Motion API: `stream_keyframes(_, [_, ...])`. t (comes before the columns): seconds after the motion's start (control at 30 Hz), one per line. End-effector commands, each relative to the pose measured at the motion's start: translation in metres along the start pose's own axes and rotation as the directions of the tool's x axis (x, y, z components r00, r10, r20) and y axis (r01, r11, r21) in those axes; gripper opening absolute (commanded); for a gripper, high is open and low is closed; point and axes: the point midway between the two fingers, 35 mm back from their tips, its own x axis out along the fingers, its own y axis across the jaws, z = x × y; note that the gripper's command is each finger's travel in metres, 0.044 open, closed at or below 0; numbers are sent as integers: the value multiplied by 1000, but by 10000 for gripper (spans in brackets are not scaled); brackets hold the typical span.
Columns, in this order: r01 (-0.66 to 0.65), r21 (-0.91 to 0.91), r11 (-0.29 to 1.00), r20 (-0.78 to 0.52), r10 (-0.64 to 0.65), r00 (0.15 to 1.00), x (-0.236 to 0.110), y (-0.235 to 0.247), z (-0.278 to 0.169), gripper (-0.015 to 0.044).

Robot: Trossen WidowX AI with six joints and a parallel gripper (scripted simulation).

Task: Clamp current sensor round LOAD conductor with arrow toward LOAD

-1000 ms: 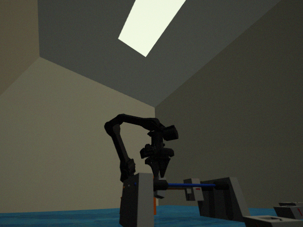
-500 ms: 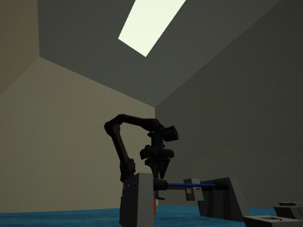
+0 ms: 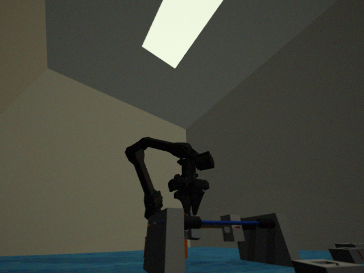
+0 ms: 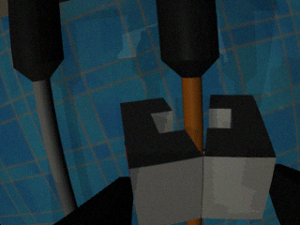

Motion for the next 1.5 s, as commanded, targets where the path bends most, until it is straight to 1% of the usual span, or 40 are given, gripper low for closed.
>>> stream_keyframes(0.0, [-2,1,1000,-1,2,1000,-1,0,0,0])
stream_keyframes(0.53, [-2,1,1000,-1,2,1000,-1,0,0,0])
stream_keyframes(1.1, [-2,1,1000,-1,2,1000,-1,0,0,440])
stream_keyframes(1.37, [-1,1,1000,-1,1,1000,2,1,0,440])
stream_keyframes(1.47, [8,-4,1000,5,-8,1000,36,0,1,440])
